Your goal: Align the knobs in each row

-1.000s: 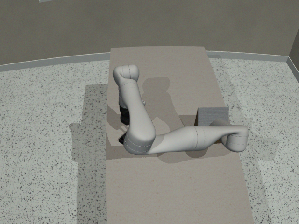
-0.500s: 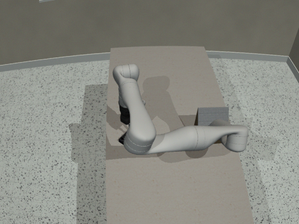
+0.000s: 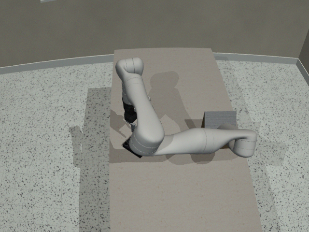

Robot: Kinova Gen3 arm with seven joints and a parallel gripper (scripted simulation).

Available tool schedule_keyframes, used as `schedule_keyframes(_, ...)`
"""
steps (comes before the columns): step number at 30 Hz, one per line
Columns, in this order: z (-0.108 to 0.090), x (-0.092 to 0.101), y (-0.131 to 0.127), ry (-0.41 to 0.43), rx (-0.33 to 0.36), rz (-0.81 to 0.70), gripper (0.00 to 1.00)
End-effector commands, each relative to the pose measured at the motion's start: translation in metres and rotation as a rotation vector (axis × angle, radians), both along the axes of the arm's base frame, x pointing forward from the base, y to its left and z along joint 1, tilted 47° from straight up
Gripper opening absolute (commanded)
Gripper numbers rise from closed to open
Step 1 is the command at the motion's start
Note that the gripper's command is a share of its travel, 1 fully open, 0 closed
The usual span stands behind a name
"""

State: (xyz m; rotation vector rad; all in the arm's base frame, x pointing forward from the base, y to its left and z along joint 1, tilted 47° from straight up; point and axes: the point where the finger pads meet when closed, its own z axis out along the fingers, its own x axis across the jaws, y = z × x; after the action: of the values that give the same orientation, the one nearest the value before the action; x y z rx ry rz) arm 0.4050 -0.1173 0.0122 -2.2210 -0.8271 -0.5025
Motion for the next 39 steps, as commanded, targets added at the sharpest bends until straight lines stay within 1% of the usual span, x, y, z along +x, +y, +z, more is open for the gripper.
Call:
schedule_keyframes(1, 0.009, 0.001, -0.013, -0.011, -0.004, -0.009, 1.0)
schedule_keyframes(7, 0.035, -0.003, -0.04, -0.011, -0.004, -0.009, 1.0)
schedule_keyframes(12, 0.046, -0.005, -0.052, -0.011, -0.004, -0.009, 1.0)
schedule_keyframes(39, 0.047, -0.006, -0.053, -0.011, -0.004, -0.009, 1.0)
